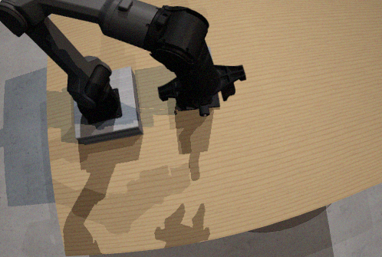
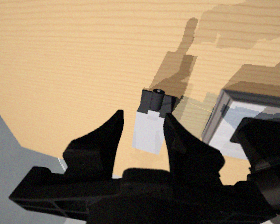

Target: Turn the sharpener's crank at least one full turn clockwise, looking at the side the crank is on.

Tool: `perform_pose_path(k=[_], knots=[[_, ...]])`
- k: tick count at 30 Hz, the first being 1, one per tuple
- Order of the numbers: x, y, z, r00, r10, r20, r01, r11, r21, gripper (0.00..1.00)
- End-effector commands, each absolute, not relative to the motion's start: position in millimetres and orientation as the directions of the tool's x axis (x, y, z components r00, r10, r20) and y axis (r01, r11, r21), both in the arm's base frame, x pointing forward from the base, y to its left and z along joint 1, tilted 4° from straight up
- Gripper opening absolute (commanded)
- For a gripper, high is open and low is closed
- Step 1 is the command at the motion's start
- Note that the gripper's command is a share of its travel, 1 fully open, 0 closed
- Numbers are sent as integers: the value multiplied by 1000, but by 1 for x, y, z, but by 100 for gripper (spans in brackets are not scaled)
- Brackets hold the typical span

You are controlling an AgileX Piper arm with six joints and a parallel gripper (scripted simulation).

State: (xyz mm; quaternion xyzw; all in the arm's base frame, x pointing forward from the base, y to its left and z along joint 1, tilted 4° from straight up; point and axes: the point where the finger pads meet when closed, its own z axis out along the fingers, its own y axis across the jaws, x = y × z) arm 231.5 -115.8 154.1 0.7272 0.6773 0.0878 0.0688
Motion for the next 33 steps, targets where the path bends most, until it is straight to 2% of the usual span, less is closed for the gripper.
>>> perform_pose_path(k=[1, 5, 24, 33], knots=[[228, -116, 151, 93, 994, 51, 973, -102, 207, 69], [213, -116, 140, 137, 988, 74, 970, -149, 192, 69], [219, -113, 93, 136, 988, 76, 971, -148, 186, 69], [220, -114, 94, 137, 988, 74, 971, -149, 190, 69]])
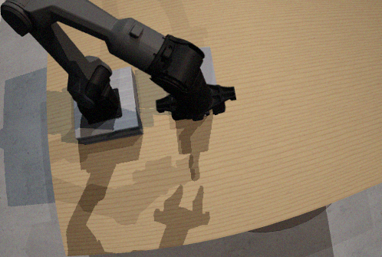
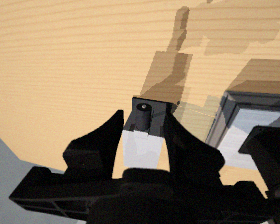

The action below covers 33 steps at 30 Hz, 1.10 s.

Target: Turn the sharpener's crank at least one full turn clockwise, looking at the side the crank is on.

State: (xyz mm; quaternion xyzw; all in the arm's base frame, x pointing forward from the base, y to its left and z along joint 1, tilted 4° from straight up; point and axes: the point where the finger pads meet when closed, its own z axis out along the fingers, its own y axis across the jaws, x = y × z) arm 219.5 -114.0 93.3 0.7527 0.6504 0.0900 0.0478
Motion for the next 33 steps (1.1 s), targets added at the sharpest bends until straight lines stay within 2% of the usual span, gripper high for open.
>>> perform_pose_path(k=[1, 33], knots=[[220, -114, 94, 137, 988, 74, 971, -149, 190, 69], [220, -113, 90, 137, 988, 76, 971, -149, 186, 69]])
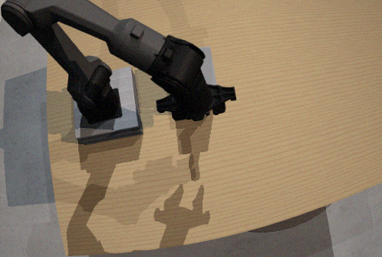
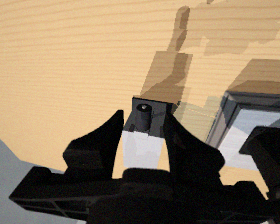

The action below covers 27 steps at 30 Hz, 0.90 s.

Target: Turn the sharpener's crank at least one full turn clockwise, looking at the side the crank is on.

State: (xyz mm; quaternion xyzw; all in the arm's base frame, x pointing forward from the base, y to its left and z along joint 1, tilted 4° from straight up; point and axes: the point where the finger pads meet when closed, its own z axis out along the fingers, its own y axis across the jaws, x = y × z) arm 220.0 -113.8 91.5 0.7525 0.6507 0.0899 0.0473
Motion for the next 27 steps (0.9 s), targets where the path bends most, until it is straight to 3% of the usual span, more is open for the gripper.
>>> perform_pose_path(k=[1, 27], knots=[[220, -113, 90, 137, 988, 76, 971, -149, 186, 69], [226, -112, 60, 136, 988, 76, 971, -148, 186, 69]])
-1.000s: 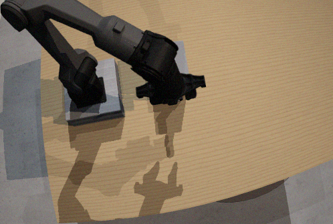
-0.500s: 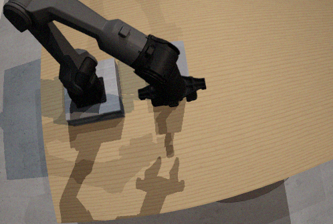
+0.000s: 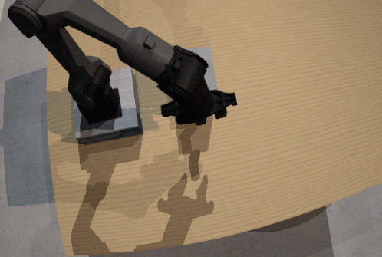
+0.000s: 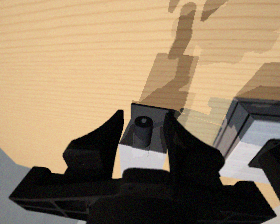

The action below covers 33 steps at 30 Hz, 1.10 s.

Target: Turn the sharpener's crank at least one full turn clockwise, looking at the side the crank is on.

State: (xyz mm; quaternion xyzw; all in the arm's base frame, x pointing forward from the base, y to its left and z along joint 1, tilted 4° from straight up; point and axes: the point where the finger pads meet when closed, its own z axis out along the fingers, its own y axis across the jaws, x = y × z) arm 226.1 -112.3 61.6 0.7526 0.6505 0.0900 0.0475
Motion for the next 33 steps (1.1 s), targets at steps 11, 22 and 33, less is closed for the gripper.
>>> perform_pose_path(k=[11, 22, 33], knots=[[227, -112, 59, 137, 988, 74, 971, -149, 190, 69], [227, -112, 59, 137, 988, 74, 971, -149, 190, 20], [227, -112, 59, 137, 988, 74, 971, -149, 190, 20]])
